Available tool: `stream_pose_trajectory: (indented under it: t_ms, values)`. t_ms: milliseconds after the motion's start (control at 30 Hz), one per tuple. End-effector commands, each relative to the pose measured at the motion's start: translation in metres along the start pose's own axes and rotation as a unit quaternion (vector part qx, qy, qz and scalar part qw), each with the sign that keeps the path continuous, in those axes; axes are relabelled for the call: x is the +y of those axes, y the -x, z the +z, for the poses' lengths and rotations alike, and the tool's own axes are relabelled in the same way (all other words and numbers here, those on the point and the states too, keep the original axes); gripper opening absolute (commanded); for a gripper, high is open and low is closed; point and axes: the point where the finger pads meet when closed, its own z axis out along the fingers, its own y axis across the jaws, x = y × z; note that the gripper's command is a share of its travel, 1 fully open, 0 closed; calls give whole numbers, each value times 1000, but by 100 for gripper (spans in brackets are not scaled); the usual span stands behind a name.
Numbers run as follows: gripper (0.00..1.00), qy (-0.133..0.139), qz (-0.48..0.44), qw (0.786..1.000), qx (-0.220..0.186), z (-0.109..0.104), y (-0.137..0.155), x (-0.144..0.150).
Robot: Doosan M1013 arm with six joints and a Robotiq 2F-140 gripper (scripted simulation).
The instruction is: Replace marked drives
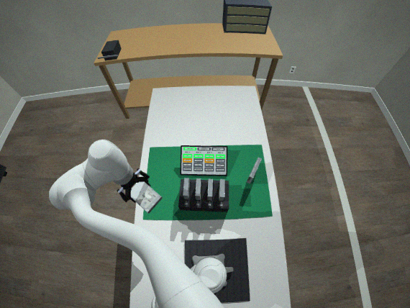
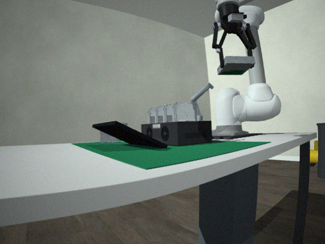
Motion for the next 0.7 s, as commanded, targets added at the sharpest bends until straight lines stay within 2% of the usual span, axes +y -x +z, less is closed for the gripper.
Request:
stream_pose_trajectory:
  t_ms: [0,367,667]
  values:
    - [10,0,24,1000,0,-1,0,0]
    - [10,0,157,988,0,-1,0,0]
    - [10,0,188,982,0,-1,0,0]
